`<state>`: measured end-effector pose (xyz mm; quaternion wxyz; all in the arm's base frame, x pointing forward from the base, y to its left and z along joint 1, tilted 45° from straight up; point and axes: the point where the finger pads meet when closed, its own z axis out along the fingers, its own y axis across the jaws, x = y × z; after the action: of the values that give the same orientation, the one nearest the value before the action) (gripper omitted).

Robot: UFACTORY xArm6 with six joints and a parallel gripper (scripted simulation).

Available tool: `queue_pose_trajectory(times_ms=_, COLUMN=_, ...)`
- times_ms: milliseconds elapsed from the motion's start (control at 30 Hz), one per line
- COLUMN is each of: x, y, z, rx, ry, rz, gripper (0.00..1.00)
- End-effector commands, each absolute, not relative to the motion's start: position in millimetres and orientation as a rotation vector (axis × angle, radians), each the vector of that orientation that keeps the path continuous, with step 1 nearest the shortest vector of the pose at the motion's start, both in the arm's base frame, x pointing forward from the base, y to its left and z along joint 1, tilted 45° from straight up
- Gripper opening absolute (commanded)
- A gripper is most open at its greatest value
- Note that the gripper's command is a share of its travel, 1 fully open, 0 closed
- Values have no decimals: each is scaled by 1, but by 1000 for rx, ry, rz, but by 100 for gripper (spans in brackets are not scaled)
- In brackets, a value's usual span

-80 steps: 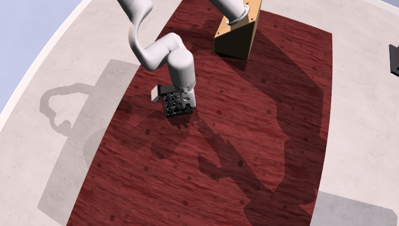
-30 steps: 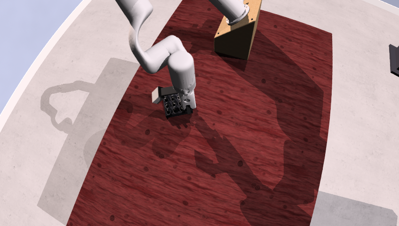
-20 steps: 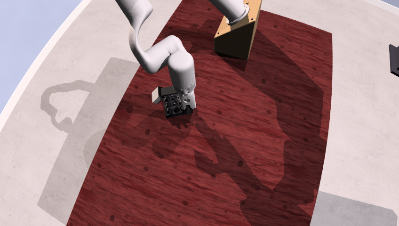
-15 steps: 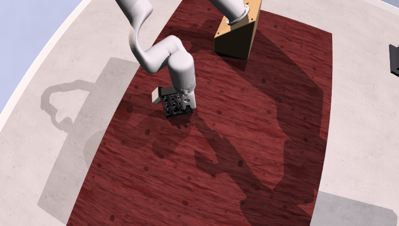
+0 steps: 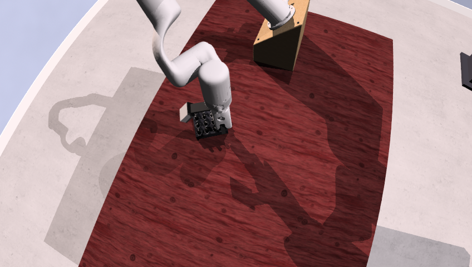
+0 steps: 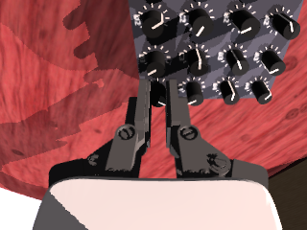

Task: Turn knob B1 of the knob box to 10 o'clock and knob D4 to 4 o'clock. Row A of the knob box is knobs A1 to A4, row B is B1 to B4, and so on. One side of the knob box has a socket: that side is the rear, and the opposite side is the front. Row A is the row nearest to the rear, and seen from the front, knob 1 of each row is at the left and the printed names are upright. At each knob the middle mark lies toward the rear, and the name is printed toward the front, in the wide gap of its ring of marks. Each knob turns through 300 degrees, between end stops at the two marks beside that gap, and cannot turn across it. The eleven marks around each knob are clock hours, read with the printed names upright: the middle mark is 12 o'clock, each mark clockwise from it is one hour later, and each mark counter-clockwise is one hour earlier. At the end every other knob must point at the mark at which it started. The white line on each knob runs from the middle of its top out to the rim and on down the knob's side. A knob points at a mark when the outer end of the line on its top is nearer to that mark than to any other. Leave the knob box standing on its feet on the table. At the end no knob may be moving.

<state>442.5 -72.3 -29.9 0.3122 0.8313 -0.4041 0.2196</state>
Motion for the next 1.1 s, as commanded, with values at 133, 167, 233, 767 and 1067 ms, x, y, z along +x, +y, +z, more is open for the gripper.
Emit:
queue_pose_trajectory(times_ms=133, x=444, y=-71, z=-29, rx=2195, ry=-1066, rz=583, gripper=8)
queue_pose_trajectory(times_ms=167, x=444, y=-71, z=-29, rx=2195, ry=-1066, rz=583, gripper=8)
queue_pose_trajectory(times_ms=233, x=444, y=-71, z=-29, rx=2195, ry=-1066, rz=583, gripper=8)
queue_pose_trajectory(times_ms=767, x=444, y=-71, z=-29, rx=2187, ry=-1089, rz=591, gripper=8)
queue_pose_trajectory(times_ms=1067, x=444, y=-71, z=-29, rx=2165, ry=-1146, rz=613, gripper=8)
